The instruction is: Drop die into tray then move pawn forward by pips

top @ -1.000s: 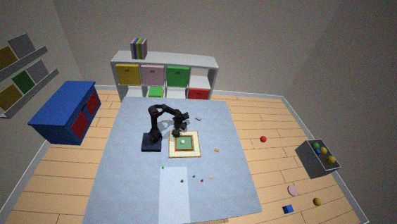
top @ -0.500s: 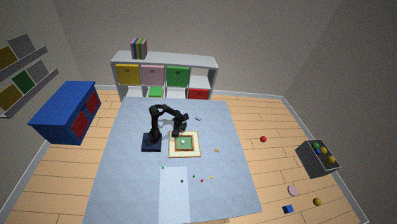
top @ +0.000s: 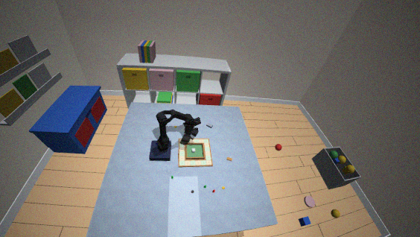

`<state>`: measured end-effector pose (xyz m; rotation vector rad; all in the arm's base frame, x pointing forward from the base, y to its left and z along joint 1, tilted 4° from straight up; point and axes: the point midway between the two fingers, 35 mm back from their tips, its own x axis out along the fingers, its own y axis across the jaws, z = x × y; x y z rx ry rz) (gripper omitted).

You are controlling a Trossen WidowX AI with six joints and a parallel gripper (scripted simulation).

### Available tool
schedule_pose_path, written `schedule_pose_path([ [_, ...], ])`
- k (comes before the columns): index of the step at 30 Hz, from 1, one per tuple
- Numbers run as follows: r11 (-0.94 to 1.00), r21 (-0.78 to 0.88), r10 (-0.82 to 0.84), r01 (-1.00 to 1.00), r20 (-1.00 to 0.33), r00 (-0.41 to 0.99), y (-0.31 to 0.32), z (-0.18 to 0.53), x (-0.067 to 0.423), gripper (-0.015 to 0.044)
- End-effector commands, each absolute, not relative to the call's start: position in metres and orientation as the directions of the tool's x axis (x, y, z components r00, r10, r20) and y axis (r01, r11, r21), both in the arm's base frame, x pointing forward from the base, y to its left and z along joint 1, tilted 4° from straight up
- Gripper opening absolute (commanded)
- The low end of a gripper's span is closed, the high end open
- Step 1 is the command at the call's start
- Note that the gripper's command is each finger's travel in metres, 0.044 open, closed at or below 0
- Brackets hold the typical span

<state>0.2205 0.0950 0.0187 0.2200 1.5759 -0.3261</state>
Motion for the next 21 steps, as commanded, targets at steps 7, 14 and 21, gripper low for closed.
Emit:
schedule_pose_path([
  [7, 0.938, -0.060, -0.055, 0.340, -0.998, -0.025, 0.099, 0.079, 0.225, 0.0000],
  [14, 0.938, -0.060, -0.055, 0.340, -0.998, -0.026, 0.097, 0.117, 0.219, 0.0000],
  [21, 0.938, -0.059, -0.054, 0.340, -0.998, -0.025, 0.087, 0.116, 0.222, 0.0000],
])
